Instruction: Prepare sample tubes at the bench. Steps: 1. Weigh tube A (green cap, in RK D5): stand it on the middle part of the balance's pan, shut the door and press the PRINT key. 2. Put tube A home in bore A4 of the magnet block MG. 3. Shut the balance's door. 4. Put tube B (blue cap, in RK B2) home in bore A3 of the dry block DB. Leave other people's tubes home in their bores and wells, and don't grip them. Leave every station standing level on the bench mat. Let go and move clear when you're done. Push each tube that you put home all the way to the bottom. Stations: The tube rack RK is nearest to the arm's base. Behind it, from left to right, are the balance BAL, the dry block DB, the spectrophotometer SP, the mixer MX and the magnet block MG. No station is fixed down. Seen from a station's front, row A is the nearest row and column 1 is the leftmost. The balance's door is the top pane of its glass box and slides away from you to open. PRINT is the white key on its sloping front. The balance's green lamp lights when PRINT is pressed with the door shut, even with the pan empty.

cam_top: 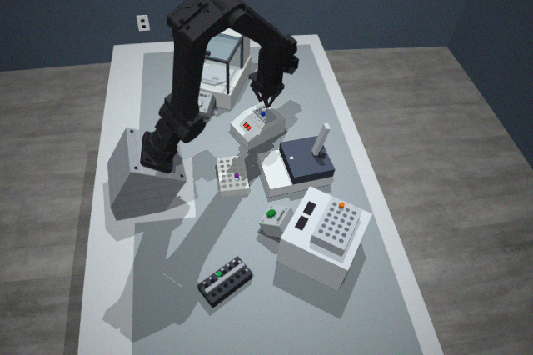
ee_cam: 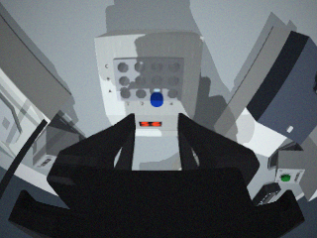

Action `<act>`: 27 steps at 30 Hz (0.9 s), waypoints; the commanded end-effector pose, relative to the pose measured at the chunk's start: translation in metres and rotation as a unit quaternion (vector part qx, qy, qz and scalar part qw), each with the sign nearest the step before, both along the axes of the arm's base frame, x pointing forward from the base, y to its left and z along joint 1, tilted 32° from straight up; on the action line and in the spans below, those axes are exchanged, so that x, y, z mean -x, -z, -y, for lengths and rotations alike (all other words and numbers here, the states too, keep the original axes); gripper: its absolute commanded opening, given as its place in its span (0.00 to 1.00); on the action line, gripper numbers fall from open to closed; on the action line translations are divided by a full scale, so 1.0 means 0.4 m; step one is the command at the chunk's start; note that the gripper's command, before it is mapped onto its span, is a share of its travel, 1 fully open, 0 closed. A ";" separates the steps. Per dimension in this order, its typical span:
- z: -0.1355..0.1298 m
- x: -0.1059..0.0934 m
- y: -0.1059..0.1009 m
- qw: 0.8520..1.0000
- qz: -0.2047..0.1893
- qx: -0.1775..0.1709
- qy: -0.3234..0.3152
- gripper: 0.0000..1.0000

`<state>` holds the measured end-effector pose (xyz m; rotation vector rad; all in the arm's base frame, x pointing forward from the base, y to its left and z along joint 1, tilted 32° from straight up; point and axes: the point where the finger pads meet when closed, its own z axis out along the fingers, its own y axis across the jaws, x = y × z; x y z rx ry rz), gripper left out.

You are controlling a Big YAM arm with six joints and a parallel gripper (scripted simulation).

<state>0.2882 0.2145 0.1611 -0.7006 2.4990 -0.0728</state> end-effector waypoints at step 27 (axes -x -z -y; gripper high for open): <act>-0.011 0.002 -0.049 1.000 0.012 -0.012 0.001 0.36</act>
